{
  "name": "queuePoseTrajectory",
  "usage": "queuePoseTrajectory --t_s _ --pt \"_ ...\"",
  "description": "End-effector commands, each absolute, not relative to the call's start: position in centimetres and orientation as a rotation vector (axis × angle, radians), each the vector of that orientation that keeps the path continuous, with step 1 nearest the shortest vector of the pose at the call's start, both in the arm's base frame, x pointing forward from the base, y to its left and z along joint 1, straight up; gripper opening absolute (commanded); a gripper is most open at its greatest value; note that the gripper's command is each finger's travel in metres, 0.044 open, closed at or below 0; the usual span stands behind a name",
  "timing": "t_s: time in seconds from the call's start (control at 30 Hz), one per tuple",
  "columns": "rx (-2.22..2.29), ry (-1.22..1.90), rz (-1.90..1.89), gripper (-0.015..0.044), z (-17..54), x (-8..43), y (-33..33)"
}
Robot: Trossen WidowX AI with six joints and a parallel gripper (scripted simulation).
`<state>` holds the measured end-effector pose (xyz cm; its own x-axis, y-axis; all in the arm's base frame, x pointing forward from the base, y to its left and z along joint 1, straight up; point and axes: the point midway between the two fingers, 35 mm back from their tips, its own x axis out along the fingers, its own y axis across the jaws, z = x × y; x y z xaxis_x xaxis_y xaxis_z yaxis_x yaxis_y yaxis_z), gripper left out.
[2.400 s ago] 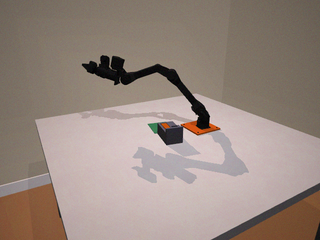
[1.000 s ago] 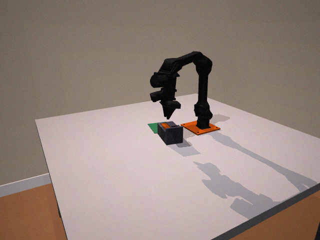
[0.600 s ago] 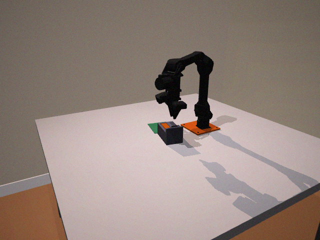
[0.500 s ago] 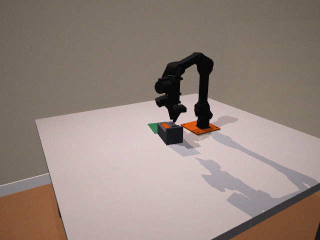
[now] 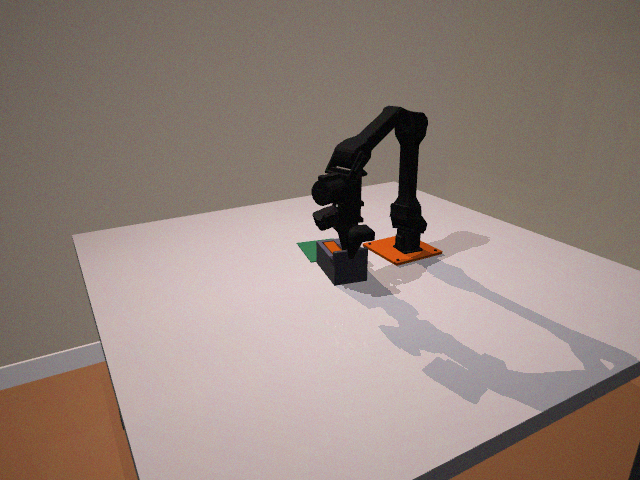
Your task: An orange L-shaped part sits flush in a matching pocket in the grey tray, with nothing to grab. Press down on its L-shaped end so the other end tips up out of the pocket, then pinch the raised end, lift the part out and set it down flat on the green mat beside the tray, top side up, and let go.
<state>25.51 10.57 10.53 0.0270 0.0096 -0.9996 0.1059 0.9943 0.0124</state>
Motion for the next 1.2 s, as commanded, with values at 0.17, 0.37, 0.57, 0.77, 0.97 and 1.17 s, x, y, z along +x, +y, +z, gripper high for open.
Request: queuePoseTrajectory --t_s 0.17,0.37,0.57,0.77,0.97,1.17 --pt "0.097 1.546 -0.076 0.018 9.2 25.5 10.6" --pt "0.097 1.546 -0.076 0.018 8.2 25.5 10.6" --pt "0.097 1.546 -0.076 0.018 7.2 25.5 10.6" --pt "0.097 1.547 -0.076 0.018 6.8 25.5 10.6" --pt "0.097 1.547 -0.076 0.018 6.8 25.5 10.6" --pt "0.097 1.547 -0.076 0.018 6.8 25.5 10.6"
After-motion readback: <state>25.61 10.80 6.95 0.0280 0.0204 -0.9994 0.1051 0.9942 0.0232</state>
